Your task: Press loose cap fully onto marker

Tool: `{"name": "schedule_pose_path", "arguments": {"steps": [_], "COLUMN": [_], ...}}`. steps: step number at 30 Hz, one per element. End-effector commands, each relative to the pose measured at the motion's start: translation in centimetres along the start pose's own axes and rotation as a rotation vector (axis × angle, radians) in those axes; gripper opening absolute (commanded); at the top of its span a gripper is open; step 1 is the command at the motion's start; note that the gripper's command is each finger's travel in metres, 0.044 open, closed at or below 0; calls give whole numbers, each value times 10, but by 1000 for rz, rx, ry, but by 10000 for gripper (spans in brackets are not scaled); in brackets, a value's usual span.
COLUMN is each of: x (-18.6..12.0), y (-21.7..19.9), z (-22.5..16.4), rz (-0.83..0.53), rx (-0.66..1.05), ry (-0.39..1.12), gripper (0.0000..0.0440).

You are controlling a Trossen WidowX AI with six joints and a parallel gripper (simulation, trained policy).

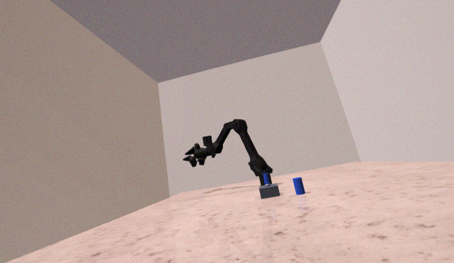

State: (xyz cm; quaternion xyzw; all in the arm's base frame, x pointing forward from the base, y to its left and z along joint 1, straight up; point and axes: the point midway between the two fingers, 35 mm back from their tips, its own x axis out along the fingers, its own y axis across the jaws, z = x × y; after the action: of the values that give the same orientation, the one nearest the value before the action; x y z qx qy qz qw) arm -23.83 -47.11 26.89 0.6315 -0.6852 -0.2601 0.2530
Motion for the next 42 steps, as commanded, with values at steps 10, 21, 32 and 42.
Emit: {"name": "schedule_pose_path", "arguments": {"steps": [10,21,32,42], "x": [13,21,25,25], "y": [-40,-80,-120,-156], "z": [-23,-43,-64,-85], "rz": [-94,-185,-276,-358], "rx": [6,17,23,25], "ry": [-25,-47,-66,-79], "gripper": [279,287,291,293]}}
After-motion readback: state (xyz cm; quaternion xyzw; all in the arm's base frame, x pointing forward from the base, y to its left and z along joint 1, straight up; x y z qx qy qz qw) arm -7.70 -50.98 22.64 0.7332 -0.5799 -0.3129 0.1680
